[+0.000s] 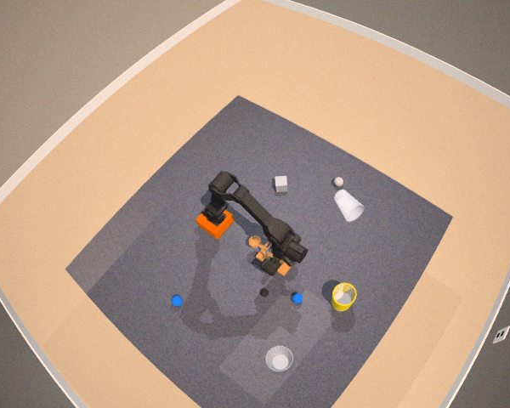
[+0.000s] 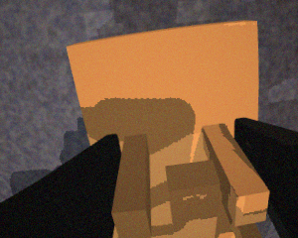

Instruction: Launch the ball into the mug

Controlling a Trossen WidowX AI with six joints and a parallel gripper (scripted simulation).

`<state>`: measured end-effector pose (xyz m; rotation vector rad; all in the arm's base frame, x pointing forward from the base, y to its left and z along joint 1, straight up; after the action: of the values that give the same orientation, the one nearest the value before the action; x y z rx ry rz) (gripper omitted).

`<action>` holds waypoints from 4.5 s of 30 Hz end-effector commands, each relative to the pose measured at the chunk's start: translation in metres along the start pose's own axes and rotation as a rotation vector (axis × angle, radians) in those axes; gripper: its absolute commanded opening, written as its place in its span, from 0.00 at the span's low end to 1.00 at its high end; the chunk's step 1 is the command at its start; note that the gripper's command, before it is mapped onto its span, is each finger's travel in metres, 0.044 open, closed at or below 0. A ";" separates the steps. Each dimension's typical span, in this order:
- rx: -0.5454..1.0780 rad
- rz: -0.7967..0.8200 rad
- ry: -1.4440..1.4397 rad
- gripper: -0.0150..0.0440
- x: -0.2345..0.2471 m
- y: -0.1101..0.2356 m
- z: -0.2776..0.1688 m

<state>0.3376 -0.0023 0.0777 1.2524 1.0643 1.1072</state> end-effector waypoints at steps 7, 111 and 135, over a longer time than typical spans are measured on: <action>0.001 0.002 0.007 0.25 0.000 -0.017 -0.002; -0.006 0.001 0.003 0.47 0.000 -0.012 -0.002; -0.001 0.002 0.008 0.25 0.000 0.019 -0.001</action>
<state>0.3366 -0.0021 0.1024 1.2479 1.0641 1.1131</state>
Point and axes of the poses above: the point midway between the two fingers, 35 mm back from their tips, its own y axis back along the fingers, its own x axis across the jaws, z = x × y, the point moved 4 cm from there along y, back along the fingers, and after that the axes turned 8 degrees about -y, right-handed, at the moved point
